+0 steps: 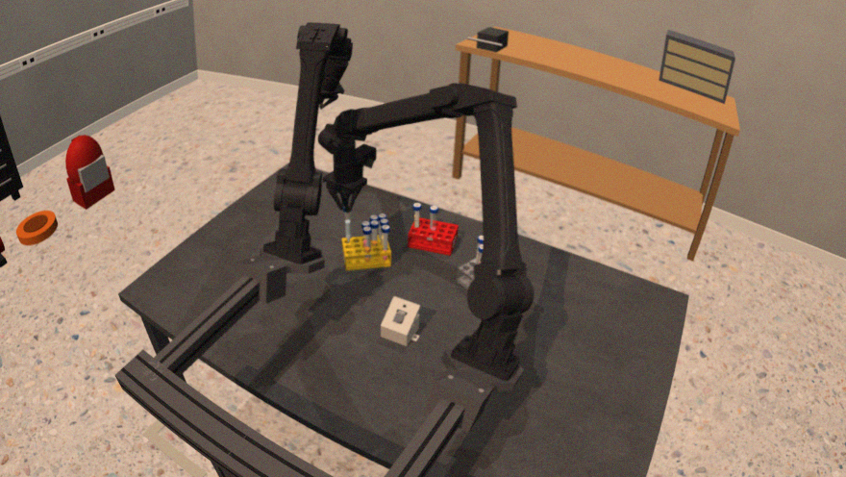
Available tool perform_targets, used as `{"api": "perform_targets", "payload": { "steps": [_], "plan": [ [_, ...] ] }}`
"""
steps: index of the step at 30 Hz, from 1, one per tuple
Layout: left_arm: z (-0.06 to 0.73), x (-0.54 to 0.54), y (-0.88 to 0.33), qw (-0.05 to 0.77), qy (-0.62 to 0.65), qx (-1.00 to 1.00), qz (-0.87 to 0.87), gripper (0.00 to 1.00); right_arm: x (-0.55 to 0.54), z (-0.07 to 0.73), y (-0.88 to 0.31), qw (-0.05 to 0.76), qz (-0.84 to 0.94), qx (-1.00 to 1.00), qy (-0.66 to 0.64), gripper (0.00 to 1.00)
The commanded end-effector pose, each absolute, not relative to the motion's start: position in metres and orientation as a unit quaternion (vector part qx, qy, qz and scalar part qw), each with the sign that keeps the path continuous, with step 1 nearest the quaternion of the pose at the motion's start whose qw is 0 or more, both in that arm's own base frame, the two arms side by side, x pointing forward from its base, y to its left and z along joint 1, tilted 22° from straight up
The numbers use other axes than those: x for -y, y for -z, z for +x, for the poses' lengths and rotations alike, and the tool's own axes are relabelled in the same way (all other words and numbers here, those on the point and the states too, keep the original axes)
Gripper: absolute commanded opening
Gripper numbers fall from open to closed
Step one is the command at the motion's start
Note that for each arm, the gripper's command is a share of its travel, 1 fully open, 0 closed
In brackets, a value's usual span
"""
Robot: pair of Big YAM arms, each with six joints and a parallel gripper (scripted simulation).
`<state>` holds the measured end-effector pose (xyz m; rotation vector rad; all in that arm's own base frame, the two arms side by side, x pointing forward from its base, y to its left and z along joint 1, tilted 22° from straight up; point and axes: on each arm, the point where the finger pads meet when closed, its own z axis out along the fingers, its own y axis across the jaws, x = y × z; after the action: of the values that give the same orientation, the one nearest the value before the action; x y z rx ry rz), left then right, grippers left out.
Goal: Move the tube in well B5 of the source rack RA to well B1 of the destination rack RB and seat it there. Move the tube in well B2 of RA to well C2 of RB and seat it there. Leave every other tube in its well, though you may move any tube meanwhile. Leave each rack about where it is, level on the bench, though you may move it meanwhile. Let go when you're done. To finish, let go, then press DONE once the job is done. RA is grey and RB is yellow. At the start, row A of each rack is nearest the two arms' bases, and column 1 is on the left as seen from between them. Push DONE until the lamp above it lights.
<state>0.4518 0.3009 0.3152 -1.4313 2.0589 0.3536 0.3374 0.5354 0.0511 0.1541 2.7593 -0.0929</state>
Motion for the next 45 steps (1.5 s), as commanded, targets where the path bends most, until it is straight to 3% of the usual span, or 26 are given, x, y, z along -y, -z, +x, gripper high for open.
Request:
{"api": "perform_targets", "payload": {
  "steps": [1, 34, 45],
  "plan": [
    [0.456, -0.304, -0.335, 0.318, -0.131, -0.769, -0.539, 0.3, -0.545, 0.325, -0.07, 0.198, 0.055, -0.979, 0.009, 0.0],
    [0.456, -0.304, -0.335, 0.318, -0.131, -0.769, -0.539, 0.3, -0.514, 0.289, -0.058, 0.197, 0.055, -0.979, 0.009, 0.0],
    [0.456, -0.304, -0.335, 0.318, -0.131, -0.769, -0.539, 0.3, -0.483, 0.324, -0.067, 0.195, 0.06, -0.979, 0.014, 0.0]
  ]
}}
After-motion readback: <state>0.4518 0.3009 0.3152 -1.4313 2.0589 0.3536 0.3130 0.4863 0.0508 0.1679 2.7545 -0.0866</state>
